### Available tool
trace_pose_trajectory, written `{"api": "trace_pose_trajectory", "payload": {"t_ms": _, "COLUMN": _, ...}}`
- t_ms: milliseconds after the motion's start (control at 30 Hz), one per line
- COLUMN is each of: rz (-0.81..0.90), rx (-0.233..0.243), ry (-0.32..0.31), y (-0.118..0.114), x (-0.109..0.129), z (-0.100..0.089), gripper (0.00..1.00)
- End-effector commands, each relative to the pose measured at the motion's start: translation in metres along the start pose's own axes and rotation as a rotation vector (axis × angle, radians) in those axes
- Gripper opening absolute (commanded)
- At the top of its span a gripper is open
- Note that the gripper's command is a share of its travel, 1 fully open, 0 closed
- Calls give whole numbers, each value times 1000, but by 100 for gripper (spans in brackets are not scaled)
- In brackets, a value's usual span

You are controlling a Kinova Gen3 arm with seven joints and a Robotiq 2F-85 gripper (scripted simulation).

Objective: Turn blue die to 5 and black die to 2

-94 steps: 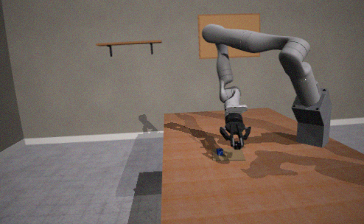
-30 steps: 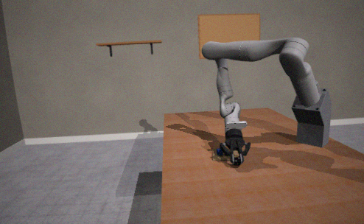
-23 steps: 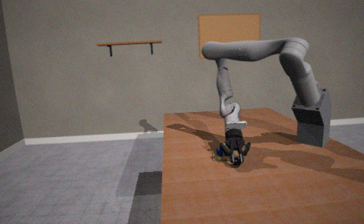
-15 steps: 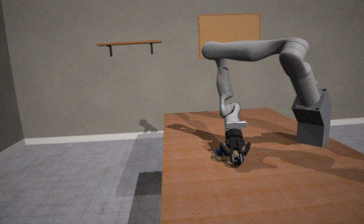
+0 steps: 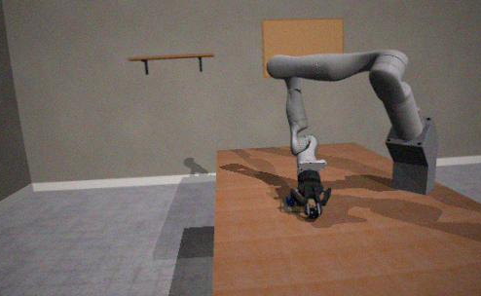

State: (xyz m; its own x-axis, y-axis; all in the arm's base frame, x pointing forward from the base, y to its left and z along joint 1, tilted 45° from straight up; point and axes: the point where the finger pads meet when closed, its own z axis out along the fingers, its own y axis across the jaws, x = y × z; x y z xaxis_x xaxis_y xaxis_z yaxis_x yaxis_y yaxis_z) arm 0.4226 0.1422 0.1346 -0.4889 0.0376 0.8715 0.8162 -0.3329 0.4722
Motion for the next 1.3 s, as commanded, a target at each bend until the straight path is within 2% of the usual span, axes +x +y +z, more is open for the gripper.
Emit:
{"api": "trace_pose_trajectory", "payload": {"t_ms": 0, "rz": -3, "rx": 3, "ry": -11, "y": -1, "x": -4, "z": 0, "gripper": 21}}
{"api": "trace_pose_trajectory", "payload": {"t_ms": 1267, "rz": -3, "rx": 3, "ry": -11, "y": -1, "x": -9, "z": 2, "gripper": 21}}
